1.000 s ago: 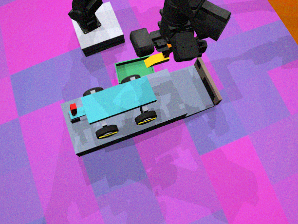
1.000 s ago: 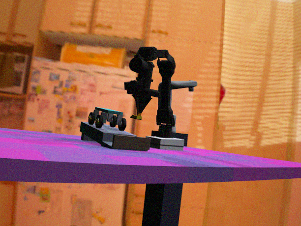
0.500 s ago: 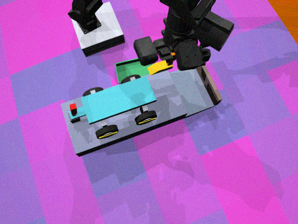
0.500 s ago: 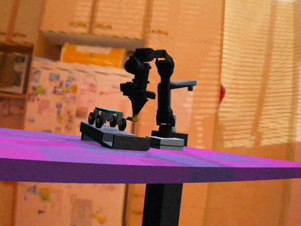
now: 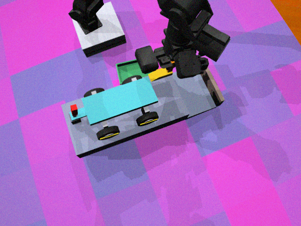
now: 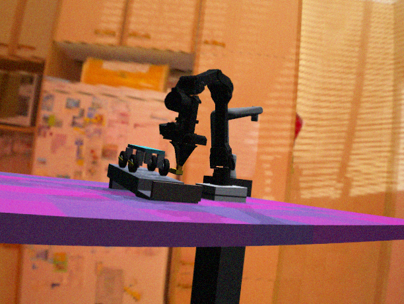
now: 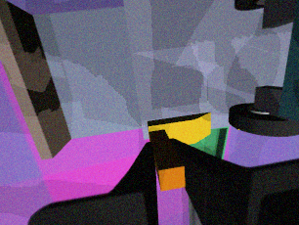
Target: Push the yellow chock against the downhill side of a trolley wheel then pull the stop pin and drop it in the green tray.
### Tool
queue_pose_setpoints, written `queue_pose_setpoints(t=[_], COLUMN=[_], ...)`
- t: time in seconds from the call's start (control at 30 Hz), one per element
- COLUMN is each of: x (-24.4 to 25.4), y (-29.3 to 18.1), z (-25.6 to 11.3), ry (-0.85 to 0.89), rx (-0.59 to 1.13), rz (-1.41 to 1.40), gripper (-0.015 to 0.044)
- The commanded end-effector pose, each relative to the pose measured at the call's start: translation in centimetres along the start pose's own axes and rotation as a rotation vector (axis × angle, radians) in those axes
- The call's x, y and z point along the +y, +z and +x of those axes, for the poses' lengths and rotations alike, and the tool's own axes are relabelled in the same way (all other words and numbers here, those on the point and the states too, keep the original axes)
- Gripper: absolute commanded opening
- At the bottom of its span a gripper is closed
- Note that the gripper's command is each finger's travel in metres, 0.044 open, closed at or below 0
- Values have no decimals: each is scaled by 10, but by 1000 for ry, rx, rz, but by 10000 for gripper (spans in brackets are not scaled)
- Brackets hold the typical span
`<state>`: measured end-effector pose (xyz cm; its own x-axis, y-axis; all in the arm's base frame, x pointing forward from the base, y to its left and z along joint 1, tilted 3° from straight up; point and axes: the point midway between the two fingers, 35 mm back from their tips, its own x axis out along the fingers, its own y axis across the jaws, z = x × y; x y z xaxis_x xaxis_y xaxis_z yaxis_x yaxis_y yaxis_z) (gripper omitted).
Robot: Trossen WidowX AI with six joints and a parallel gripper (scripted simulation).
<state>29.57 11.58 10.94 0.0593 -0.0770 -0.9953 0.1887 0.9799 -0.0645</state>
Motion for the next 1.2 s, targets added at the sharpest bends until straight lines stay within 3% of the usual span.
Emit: queue_pose_setpoints(t=[0.0, 1.17], x=[-1, -27], y=[1, -1], z=[11, 19], ry=[-3, -6], rx=[-3, -3], rz=[-4, -4], gripper=[0, 0])
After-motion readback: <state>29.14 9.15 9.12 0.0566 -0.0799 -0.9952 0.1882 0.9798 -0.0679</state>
